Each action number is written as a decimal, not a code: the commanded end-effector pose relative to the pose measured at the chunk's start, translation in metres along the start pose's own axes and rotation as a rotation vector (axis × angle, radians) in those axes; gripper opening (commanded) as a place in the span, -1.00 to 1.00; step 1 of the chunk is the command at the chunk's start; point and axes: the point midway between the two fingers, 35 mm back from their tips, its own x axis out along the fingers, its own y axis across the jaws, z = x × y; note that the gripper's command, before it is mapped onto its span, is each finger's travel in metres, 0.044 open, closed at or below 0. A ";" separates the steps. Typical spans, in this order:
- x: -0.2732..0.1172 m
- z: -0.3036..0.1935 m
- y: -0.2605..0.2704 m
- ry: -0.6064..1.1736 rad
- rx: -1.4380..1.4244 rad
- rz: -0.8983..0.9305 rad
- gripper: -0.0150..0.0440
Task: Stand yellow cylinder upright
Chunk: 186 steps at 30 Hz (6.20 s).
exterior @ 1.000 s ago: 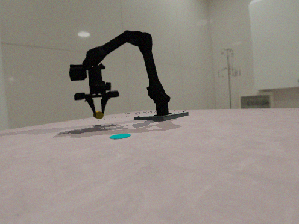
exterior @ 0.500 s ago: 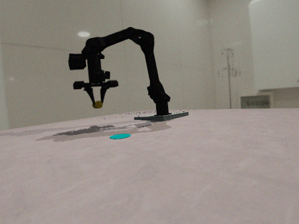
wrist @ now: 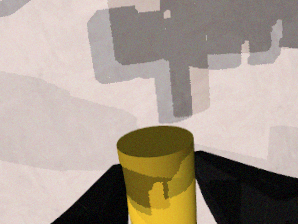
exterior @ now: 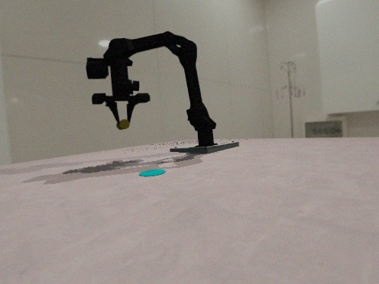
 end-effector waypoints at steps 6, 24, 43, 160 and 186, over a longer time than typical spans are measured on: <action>-0.004 0.022 -0.011 -0.003 0.014 -0.002 -0.14; -0.009 0.071 -0.027 -0.010 0.042 -0.003 -0.14; -0.014 0.128 -0.034 -0.016 0.071 -0.003 -0.14; 0.009 0.295 -0.043 -0.524 0.330 -0.004 -0.14; 0.013 0.296 -0.053 -0.710 0.362 -0.014 -0.14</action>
